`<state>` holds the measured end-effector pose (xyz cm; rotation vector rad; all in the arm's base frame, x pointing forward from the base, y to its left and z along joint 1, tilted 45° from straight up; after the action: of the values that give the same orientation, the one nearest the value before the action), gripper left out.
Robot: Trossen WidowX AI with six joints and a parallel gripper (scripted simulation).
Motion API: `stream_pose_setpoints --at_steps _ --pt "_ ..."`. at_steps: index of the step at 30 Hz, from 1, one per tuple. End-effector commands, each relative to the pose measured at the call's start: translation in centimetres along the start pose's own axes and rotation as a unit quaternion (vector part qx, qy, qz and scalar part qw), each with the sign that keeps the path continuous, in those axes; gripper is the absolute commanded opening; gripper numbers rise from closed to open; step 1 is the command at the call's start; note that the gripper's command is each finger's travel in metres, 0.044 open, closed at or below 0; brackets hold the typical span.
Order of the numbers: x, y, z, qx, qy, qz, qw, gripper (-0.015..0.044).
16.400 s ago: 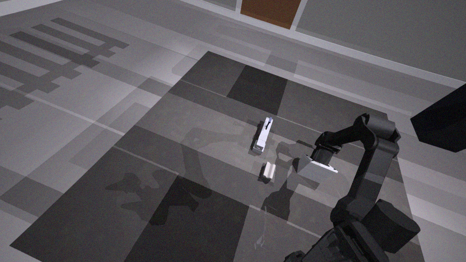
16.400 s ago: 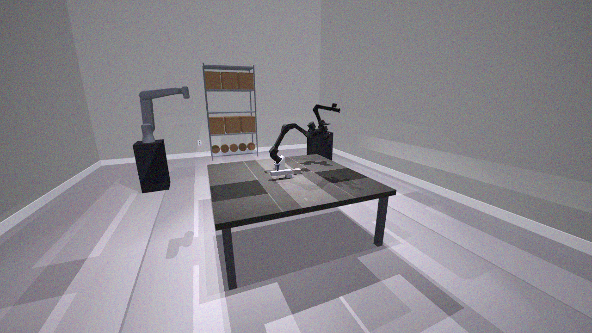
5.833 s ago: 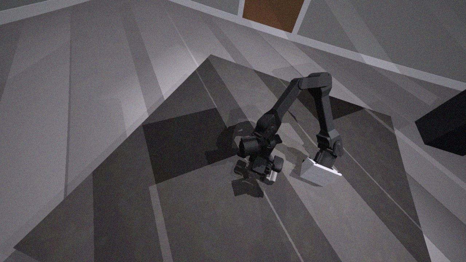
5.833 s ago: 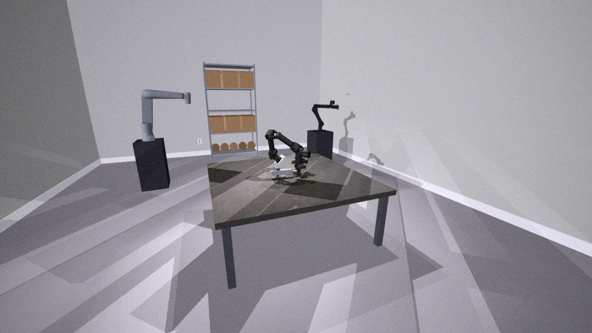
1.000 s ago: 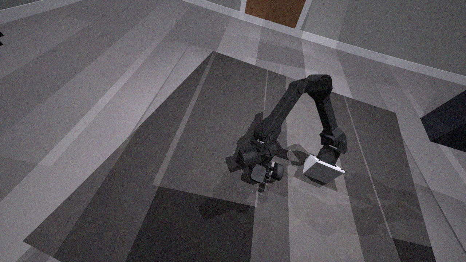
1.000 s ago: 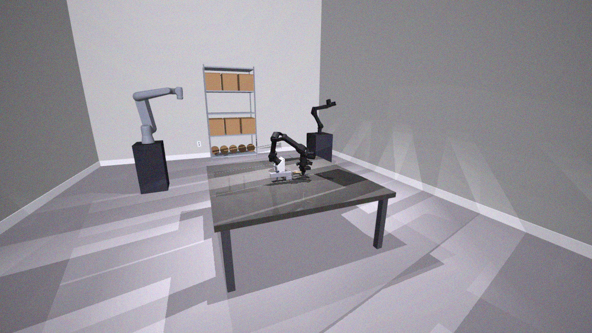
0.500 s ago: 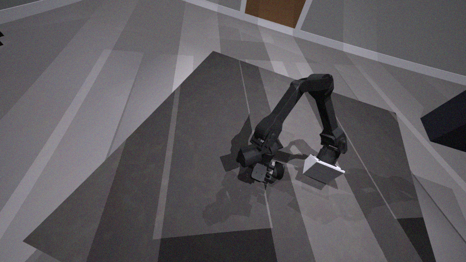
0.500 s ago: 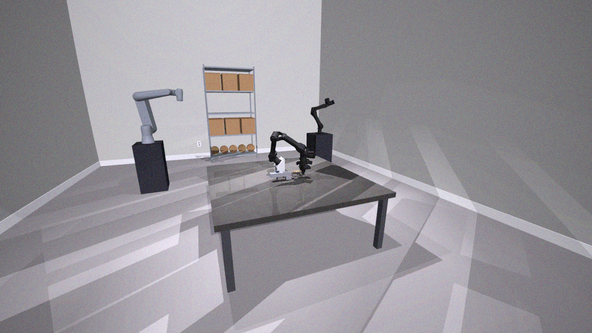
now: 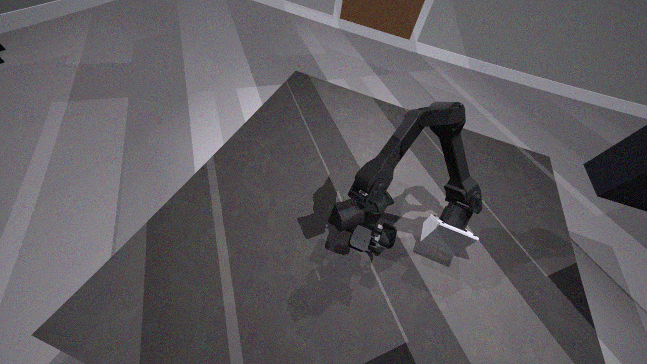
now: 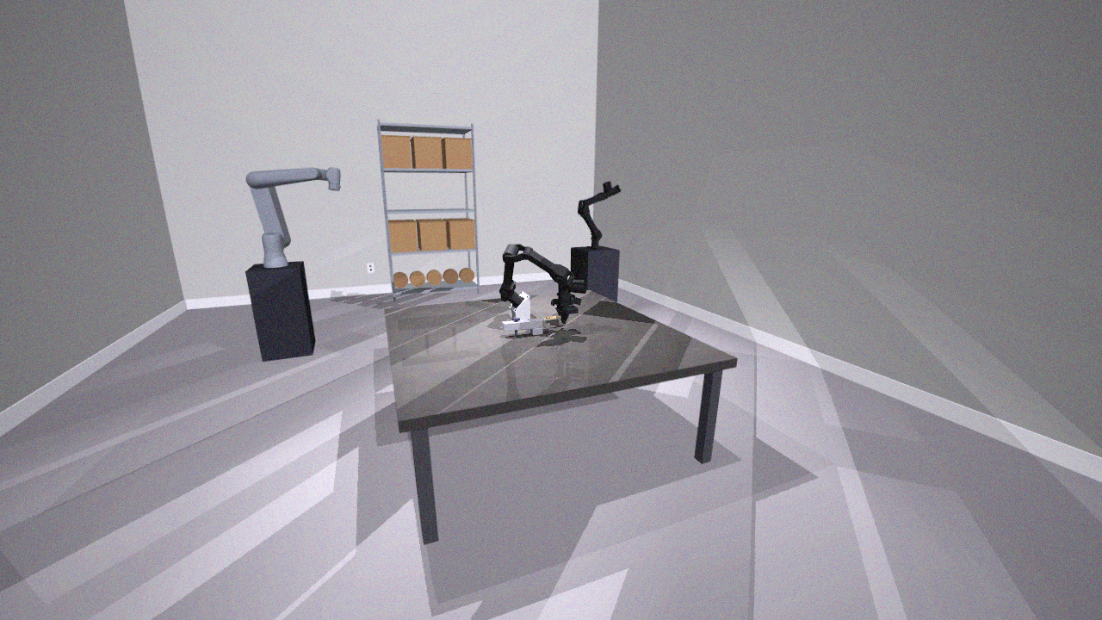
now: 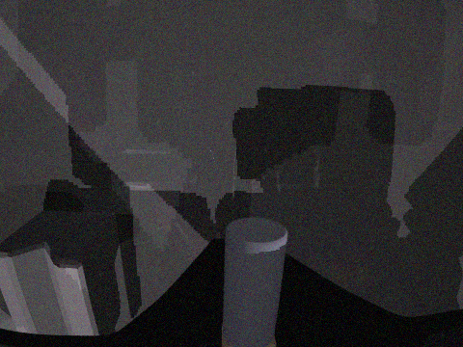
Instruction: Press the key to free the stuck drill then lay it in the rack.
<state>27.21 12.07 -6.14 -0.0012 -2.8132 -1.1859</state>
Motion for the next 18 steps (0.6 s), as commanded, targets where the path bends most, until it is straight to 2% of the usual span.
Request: stream_pose_setpoints --at_steps 1,18 --pt "-0.01 0.33 -0.02 -0.001 -0.002 0.0 1.0 0.0" --pt "0.03 1.15 -0.1 -0.001 -0.002 0.0 1.0 0.0"
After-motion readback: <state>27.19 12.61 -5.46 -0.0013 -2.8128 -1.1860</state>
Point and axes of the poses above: the point midway between the two fingers, 35 mm back from their tips, its own y axis back along the fingers, its own x axis across the jaws, z = x × y, the point moved 7 cm from there along y, back along the fingers, and after that the axes turned 8 degrees about y, right-handed, at the moved point
